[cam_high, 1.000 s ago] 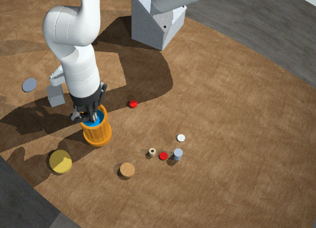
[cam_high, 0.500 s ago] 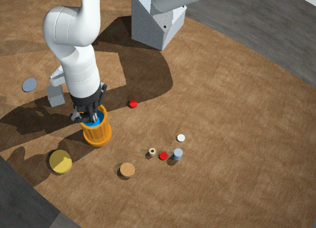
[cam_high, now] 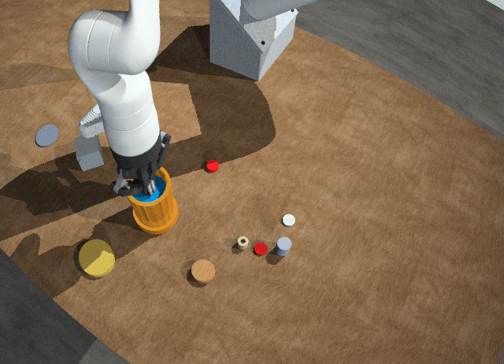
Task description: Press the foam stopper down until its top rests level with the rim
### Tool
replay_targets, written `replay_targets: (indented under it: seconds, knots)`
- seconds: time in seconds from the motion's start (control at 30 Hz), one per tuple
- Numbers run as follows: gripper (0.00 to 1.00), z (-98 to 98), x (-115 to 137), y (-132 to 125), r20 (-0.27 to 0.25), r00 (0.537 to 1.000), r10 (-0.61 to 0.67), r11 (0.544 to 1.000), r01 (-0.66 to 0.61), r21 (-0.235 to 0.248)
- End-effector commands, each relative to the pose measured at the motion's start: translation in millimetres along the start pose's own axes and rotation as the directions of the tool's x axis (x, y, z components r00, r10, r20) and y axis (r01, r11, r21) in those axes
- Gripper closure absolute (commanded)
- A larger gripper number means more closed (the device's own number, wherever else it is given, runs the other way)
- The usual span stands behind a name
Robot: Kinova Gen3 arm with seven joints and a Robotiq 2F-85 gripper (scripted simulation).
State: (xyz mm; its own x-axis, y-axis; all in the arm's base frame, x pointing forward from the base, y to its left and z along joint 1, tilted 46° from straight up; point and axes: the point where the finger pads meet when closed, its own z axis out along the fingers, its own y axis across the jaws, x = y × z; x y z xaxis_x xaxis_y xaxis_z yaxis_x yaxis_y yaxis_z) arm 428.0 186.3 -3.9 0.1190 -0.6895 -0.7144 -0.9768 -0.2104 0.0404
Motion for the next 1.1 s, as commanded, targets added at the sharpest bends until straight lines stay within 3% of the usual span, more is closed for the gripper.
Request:
replay_targets:
  seconds: [0.0, 0.73, 1.07]
  knots:
    - [1.0, 0.8, 0.3, 0.5, 0.0, 1.0, 0.0, 1.0, 0.0, -0.001]
    - [1.0, 0.3, 0.3, 0.5, 0.0, 1.0, 0.0, 1.0, 0.0, -0.001]
    - [1.0, -9.1, 0.3, 0.4, 0.0, 1.0, 0.0, 1.0, 0.0, -0.001]
